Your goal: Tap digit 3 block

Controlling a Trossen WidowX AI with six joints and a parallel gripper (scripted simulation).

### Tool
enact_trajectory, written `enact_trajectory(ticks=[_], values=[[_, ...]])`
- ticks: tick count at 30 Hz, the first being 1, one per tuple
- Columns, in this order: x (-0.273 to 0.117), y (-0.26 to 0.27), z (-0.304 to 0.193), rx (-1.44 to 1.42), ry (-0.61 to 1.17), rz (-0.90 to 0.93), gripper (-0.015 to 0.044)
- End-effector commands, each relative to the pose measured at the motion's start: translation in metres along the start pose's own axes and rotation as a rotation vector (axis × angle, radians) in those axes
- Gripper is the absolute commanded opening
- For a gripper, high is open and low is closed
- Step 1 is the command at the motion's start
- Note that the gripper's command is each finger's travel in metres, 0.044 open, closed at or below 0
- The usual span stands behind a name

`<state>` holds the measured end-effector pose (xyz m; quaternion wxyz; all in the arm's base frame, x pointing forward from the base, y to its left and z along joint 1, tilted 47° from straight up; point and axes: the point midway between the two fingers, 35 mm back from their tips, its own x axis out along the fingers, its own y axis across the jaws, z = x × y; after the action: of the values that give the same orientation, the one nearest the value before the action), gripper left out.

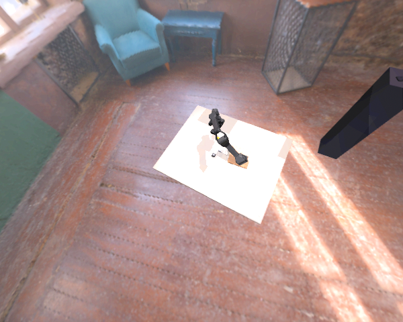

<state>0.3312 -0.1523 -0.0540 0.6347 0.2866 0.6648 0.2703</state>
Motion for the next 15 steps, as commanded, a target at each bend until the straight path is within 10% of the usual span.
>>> enact_trajectory(ticks=[1,5,15], values=[[0.000,-0.001,-0.001,-0.006,0.004,-0.004,0.0400],[0.000,-0.001,-0.001,-0.006,0.004,-0.004,0.0400],[0.081,0.000,-0.001,-0.007,0.004,-0.001,0.0138]])
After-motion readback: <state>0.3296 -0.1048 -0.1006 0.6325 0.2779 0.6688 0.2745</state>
